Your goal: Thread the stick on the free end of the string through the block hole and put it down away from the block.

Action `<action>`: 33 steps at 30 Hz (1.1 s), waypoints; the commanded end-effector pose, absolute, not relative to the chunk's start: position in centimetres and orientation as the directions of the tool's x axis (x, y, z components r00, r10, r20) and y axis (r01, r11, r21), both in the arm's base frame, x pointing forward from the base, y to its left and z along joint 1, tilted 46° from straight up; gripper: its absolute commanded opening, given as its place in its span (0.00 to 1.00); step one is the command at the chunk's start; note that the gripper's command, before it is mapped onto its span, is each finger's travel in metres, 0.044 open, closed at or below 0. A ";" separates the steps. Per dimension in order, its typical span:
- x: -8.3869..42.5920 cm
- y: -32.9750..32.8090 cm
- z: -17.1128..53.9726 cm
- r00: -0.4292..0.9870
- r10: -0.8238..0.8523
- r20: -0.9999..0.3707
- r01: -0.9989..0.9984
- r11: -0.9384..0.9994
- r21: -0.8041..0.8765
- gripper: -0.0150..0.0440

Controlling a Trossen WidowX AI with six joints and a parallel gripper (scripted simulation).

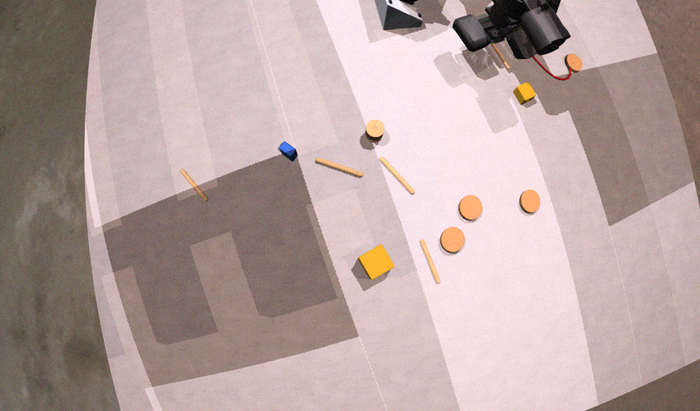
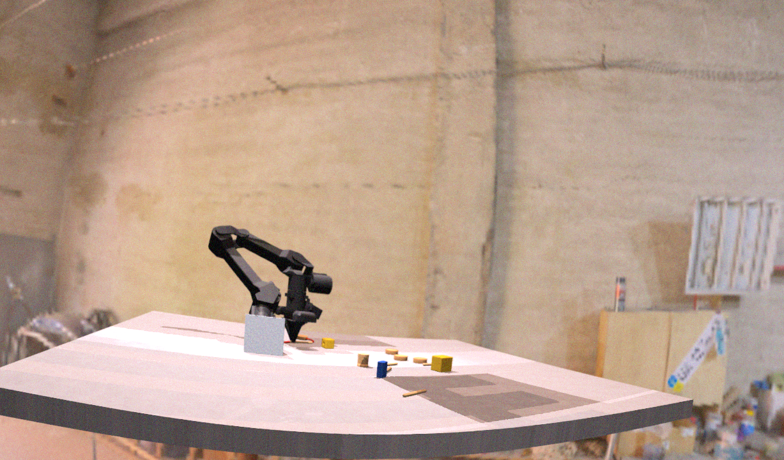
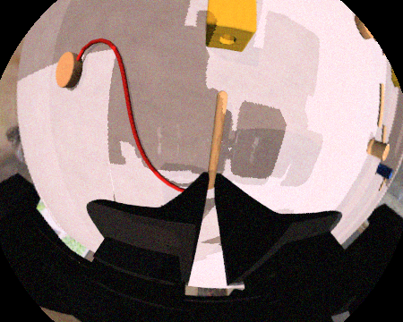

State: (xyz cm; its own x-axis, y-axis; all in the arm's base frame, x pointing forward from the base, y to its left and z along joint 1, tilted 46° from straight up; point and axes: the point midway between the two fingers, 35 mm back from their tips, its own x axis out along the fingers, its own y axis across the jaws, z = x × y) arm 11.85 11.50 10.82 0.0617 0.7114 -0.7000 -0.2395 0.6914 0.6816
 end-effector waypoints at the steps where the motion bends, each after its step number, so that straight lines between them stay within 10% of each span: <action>1: 12.4 11.6 11.1 0.064 0.713 -0.698 -0.238 0.691 0.683 0.25; 33: 16.1 12.0 11.8 0.063 0.713 -0.699 -0.239 0.690 0.683 0.25</action>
State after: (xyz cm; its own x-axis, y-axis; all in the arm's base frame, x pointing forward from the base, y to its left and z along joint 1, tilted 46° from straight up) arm 15.67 11.99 11.64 0.0594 0.7127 -0.6989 -0.2412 0.6897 0.6827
